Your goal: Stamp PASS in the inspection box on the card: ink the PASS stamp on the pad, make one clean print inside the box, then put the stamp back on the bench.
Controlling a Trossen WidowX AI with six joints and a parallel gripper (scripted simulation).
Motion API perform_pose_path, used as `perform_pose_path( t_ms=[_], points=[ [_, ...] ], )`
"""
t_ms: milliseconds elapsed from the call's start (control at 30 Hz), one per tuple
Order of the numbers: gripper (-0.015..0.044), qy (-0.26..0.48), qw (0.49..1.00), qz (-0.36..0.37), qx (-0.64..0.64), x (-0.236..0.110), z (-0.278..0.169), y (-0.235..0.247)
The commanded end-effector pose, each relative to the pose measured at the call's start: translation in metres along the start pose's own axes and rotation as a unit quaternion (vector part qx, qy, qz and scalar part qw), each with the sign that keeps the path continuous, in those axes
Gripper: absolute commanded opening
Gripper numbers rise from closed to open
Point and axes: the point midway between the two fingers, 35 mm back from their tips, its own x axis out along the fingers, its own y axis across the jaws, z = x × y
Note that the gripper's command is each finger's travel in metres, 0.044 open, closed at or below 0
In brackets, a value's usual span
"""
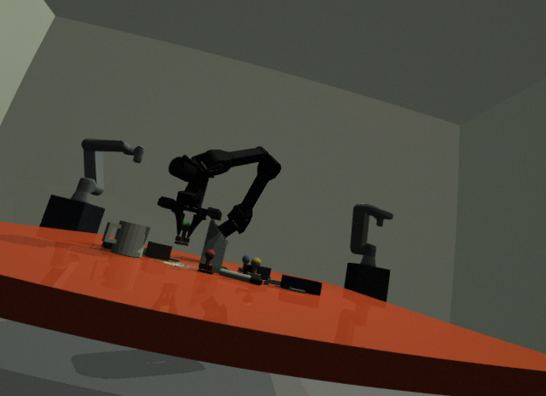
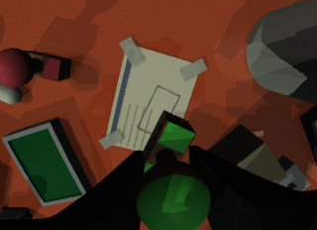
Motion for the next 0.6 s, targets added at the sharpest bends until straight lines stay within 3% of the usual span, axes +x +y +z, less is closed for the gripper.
perform_pose_path(
  t_ms=[0, 567],
  points=[
    [0.0000, -0.005, 1.000, -0.004, -0.005, -0.010, 0.002, 0.001],
    [0.0000, -0.004, 1.000, -0.004, -0.005, -0.016, -0.039, 0.013]
  ],
)
